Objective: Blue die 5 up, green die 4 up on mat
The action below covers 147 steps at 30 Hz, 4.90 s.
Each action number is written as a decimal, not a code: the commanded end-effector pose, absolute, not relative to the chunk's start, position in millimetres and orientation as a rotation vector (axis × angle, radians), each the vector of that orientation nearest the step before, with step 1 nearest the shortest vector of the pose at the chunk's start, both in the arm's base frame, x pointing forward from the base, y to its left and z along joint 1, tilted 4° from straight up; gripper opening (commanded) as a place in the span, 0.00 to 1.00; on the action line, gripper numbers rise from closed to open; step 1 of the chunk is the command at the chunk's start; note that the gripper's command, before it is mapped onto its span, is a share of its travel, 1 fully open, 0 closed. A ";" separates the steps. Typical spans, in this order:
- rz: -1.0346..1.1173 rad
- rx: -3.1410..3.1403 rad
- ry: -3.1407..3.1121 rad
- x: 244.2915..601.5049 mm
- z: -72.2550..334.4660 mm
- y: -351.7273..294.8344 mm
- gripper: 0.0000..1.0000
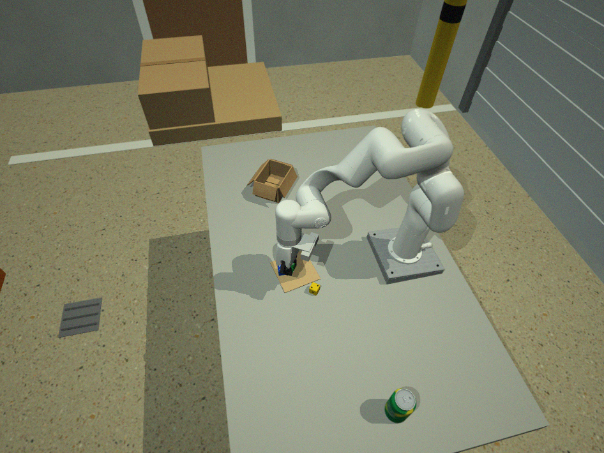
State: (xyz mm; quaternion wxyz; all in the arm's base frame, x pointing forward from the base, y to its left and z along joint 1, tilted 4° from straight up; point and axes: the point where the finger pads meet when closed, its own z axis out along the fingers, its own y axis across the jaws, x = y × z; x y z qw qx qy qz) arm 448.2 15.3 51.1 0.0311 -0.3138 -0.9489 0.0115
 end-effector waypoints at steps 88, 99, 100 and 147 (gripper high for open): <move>-0.278 0.515 -4.106 429.3 42.7 107.8 0.27; -0.278 0.515 -4.107 428.9 36.2 107.6 0.27; -0.278 0.515 -4.107 428.8 34.2 107.6 0.27; -0.277 0.514 -4.107 425.1 -26.2 106.3 0.27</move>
